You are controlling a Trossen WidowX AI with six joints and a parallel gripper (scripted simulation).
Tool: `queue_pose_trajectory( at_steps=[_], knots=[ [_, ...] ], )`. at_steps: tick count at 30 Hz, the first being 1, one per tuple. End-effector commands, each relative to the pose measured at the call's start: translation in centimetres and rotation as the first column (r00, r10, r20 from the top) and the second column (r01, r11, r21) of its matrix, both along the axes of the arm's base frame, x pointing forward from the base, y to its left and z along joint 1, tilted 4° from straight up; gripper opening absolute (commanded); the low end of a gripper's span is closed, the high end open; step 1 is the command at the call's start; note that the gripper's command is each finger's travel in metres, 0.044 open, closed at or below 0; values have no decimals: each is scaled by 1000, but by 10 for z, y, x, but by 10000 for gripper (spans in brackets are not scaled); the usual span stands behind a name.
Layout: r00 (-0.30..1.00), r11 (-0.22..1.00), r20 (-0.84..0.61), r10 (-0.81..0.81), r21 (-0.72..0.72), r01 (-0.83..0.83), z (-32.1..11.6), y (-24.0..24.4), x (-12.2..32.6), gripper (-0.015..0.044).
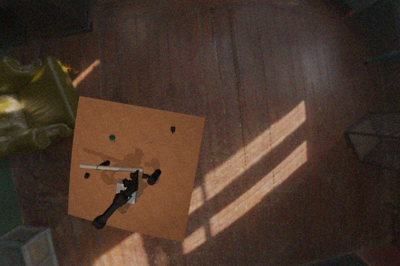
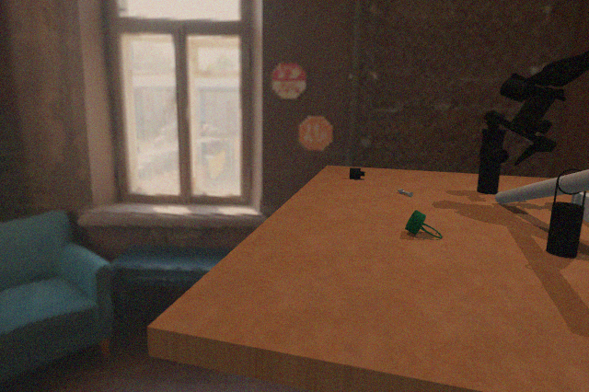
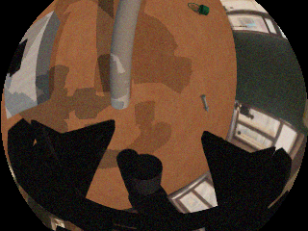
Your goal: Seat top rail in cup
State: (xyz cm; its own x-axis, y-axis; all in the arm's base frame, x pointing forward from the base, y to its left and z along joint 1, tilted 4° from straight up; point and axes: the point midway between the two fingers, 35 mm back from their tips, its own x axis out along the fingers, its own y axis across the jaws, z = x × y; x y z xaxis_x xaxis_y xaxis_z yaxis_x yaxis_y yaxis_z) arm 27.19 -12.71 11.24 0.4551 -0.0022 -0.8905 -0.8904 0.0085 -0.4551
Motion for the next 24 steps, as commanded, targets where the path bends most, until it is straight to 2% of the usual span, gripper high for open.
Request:
queue_pose_trajectory(
  at_steps=[1, 6, 12, 24],
  knots=[
    [972, 967, -6, -234, 97, 233, 19, 22, 4, 440],
    [841, 812, -59, -538, 231, 535, 37, 51, 1, 440],
    [567, 485, -155, -809, 370, 793, 59, 83, -8, 440],
    [203, 36, -303, -931, 479, 877, 83, 113, -25, 440]
  ],
)
